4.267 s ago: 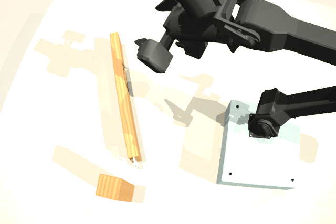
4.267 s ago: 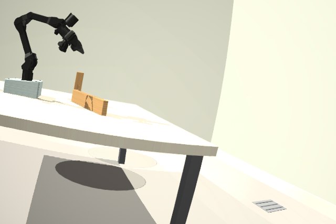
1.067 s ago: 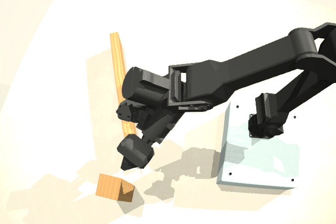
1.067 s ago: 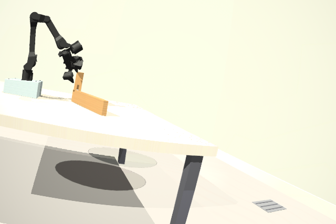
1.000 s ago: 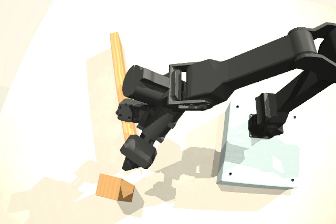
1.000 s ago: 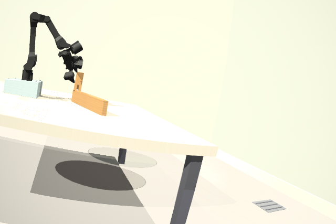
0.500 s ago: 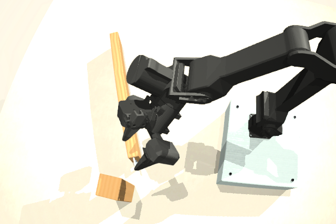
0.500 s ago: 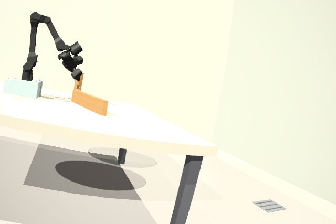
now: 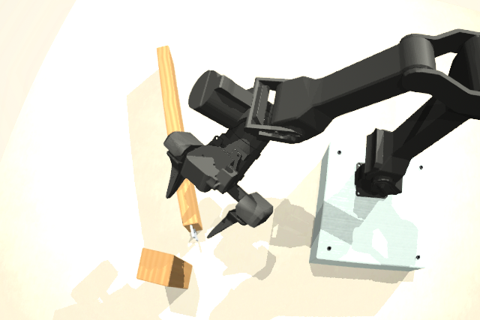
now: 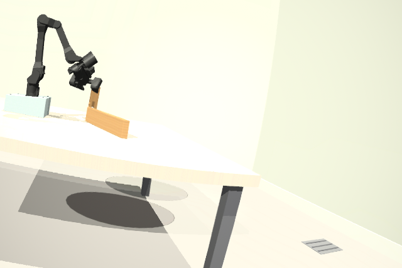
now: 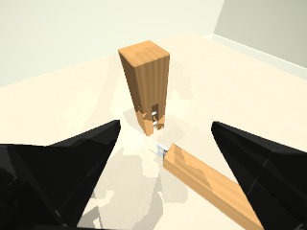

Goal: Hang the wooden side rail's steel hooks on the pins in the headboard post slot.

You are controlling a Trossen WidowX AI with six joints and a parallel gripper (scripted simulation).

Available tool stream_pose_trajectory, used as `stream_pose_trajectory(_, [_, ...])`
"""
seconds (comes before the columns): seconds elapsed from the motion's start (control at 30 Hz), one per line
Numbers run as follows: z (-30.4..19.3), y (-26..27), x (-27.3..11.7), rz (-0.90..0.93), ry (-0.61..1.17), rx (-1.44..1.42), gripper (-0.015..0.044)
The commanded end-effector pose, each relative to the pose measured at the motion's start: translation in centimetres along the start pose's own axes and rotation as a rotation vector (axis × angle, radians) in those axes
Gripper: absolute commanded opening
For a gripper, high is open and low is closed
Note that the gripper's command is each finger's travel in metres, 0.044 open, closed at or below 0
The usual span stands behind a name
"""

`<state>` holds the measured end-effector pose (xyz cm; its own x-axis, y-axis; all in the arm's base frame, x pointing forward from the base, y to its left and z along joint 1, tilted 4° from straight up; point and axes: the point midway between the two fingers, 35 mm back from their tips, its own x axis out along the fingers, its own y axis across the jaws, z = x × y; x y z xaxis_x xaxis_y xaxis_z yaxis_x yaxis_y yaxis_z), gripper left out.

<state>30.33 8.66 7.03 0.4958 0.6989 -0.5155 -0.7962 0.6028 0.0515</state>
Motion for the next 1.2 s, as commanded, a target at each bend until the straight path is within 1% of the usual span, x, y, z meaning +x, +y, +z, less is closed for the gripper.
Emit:
stream_pose_trajectory(0.0, [-0.1,0.1,0.0,0.006,-0.007,-0.040,0.0440])
stream_pose_trajectory(0.63, [-0.1,0.0,0.0,0.004,0.000,-0.022,0.0440])
stream_pose_trajectory(0.7, [-0.2,-0.9,0.3,-0.011,0.051,0.115,0.0440])
stream_pose_trajectory(0.9, [-0.5,-4.3,1.2,-0.151,0.280,0.728,0.0440])
stream_pose_trajectory(1.03, [-0.7,-5.9,1.1,-0.314,0.414,1.104,0.0440])
stream_pose_trajectory(1.17, [-0.9,-7.1,0.5,-0.537,0.519,1.441,0.0440])
